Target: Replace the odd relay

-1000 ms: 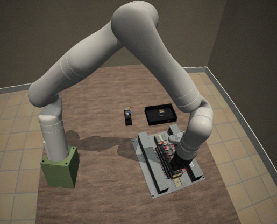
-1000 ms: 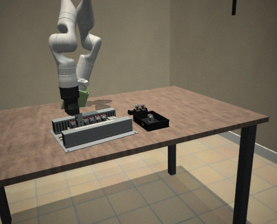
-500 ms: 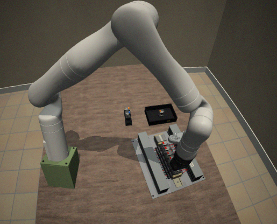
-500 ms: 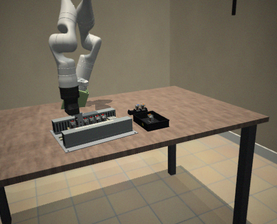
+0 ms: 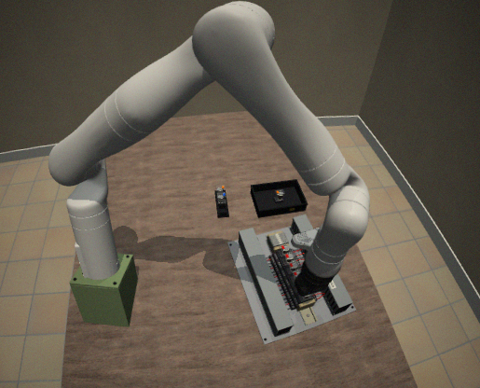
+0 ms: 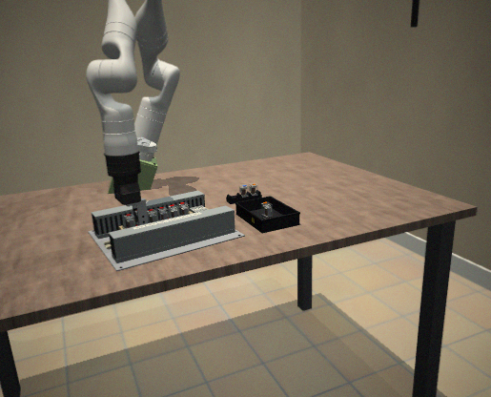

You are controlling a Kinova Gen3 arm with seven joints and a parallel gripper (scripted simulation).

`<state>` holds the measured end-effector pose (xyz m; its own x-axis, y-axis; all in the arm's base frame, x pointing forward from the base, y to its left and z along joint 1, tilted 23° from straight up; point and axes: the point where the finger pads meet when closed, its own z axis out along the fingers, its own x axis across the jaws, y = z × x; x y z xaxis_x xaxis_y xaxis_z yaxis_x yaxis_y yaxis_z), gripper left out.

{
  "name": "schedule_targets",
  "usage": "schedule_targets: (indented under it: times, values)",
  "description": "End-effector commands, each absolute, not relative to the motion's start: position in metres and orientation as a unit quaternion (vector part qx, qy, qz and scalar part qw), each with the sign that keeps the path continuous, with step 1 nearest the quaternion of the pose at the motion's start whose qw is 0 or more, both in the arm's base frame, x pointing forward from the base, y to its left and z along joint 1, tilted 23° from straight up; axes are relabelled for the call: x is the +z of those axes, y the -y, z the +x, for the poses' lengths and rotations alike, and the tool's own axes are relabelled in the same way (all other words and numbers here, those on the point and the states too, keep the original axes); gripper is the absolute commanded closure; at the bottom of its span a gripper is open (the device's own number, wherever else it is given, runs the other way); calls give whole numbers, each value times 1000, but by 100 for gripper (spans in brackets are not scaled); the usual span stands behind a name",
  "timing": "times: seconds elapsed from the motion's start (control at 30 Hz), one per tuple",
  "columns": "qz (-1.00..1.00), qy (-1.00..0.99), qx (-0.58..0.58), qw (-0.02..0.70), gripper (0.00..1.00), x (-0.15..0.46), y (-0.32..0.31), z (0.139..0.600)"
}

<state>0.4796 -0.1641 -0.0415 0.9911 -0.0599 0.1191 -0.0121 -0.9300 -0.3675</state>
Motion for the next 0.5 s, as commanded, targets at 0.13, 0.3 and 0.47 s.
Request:
schedule_targets:
  times: [0.13,0.3,0.47]
  values:
    - [-980,-21,-66,186,100,-42,164,480]
    - [-980,-22,-66,187,100,-43,163,480]
    - [-980,-19,-65,186,100,-41,165,480]
